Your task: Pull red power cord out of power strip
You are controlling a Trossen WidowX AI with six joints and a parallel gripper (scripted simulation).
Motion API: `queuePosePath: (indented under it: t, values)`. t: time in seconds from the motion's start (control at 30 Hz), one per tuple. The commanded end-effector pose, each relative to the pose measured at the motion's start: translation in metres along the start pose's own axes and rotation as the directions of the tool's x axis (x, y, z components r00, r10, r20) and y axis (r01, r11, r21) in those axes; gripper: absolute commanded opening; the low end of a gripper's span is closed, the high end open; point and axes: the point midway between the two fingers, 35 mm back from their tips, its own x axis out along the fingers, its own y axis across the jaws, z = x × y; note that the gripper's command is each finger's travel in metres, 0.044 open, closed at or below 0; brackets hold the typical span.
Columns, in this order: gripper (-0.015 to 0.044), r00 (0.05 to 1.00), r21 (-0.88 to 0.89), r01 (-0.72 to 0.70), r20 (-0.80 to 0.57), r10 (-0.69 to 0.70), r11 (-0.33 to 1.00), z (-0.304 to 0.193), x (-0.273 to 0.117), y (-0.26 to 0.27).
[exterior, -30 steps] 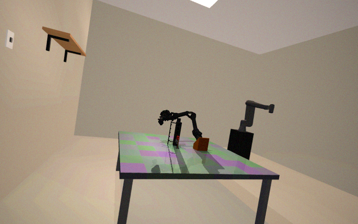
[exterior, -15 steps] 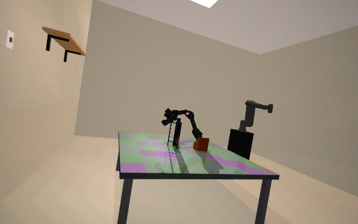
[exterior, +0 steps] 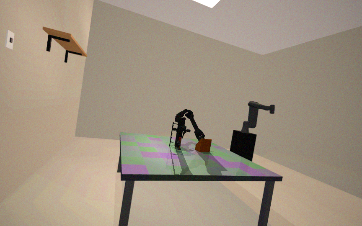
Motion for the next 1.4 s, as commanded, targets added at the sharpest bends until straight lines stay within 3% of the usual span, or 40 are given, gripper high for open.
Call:
queuePosePath:
  t: [0.0,1.37]
  values:
    - [0.0160,0.987,-0.193,0.018,-0.154,-0.048,0.981,-0.014,0.001,0.009]
    - [0.0160,0.987,-0.194,0.017,-0.156,-0.048,0.981,-0.053,-0.004,0.001]
